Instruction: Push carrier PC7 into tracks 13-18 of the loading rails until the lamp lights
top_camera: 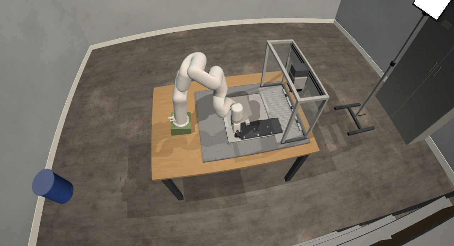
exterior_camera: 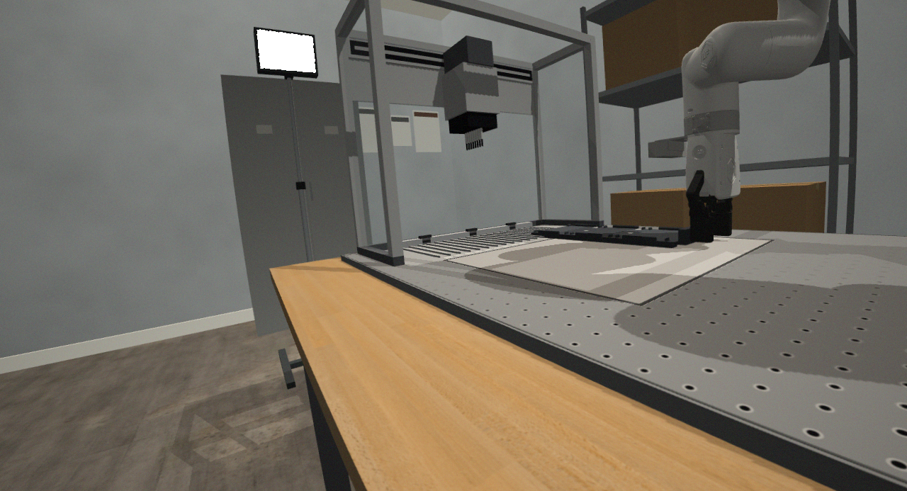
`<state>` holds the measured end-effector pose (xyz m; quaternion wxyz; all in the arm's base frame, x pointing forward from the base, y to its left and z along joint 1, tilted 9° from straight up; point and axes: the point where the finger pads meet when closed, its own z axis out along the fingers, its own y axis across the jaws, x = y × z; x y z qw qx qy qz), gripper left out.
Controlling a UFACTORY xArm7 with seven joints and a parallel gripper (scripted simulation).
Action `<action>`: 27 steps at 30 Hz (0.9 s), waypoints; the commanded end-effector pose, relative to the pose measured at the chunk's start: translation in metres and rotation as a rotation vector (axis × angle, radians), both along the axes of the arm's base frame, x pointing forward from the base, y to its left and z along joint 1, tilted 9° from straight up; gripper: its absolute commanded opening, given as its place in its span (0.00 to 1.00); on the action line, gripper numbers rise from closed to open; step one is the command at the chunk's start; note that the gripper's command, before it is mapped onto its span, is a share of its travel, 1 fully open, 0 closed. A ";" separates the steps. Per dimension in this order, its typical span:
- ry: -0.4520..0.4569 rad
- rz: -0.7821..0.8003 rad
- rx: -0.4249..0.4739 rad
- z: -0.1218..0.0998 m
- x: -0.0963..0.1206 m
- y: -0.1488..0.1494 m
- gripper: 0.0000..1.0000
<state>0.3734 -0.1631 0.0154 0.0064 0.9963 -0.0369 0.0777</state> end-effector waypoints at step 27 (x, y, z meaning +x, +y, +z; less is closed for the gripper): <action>-0.003 0.000 -0.001 0.005 0.028 -0.002 0.82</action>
